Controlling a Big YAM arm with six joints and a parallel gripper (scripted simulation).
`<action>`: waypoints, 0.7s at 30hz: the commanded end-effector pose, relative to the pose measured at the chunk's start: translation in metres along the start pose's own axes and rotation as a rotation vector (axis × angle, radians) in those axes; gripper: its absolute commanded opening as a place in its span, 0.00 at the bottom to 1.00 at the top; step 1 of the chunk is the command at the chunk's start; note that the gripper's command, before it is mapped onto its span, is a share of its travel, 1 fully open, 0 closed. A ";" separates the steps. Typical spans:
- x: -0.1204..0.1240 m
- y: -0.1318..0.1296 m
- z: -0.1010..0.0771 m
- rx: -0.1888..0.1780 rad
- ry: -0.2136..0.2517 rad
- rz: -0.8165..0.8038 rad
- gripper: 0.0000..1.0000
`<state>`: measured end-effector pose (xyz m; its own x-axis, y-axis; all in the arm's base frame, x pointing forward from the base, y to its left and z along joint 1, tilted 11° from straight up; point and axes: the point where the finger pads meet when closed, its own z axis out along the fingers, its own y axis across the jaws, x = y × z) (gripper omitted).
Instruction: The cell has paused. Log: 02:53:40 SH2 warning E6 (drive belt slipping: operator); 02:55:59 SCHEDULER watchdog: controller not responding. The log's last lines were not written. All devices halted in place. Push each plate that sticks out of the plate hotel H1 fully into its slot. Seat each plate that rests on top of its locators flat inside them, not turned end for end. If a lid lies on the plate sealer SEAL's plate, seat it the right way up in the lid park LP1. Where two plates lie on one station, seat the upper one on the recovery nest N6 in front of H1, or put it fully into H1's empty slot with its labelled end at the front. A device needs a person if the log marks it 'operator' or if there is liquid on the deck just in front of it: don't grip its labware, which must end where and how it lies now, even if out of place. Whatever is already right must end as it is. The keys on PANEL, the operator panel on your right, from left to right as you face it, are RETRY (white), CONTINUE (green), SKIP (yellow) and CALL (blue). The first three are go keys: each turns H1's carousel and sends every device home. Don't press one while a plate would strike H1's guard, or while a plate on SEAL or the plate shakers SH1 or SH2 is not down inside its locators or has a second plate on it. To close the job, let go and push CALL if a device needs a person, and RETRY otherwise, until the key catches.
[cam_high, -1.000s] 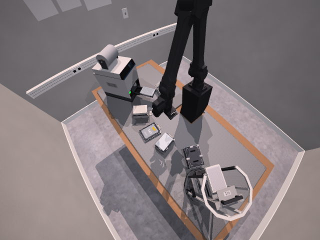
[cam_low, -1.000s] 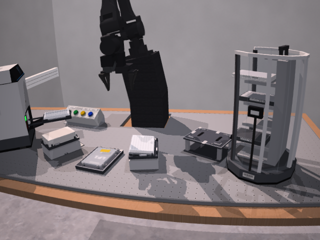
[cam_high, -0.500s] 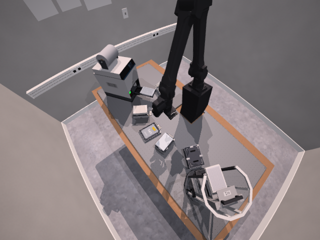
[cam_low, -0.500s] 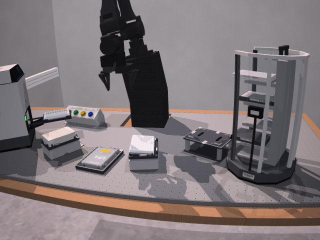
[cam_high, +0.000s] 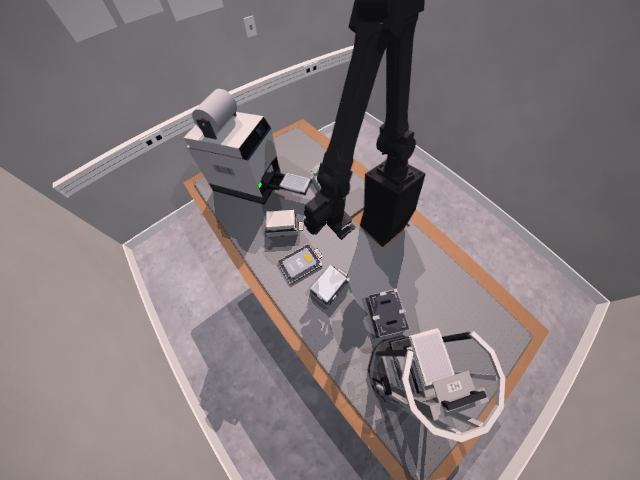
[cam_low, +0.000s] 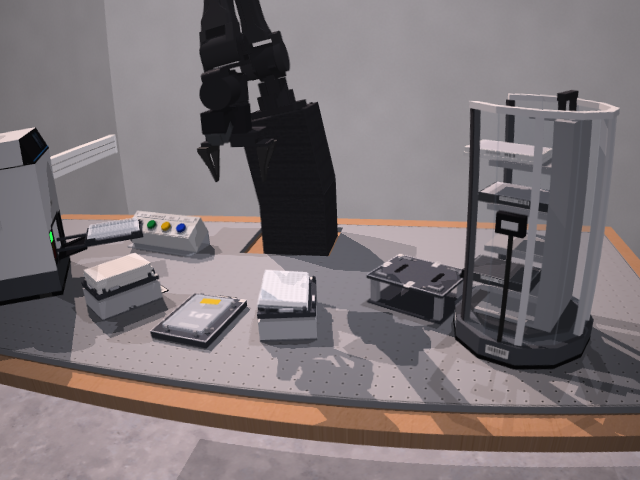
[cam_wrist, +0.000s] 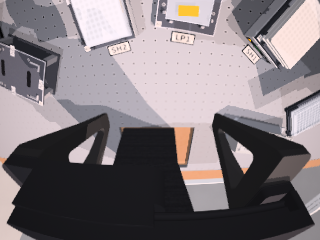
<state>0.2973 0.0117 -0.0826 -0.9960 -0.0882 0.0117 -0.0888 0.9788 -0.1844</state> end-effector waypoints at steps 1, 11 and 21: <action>-0.019 0.001 -0.013 -0.003 -0.058 -0.005 1.00; -0.019 0.001 -0.013 -0.003 -0.058 -0.005 1.00; -0.028 -0.026 -0.015 -0.005 -0.053 0.230 1.00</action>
<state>0.3011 0.0004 -0.0811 -0.9999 0.0114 -0.0064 0.0123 0.9829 -0.1839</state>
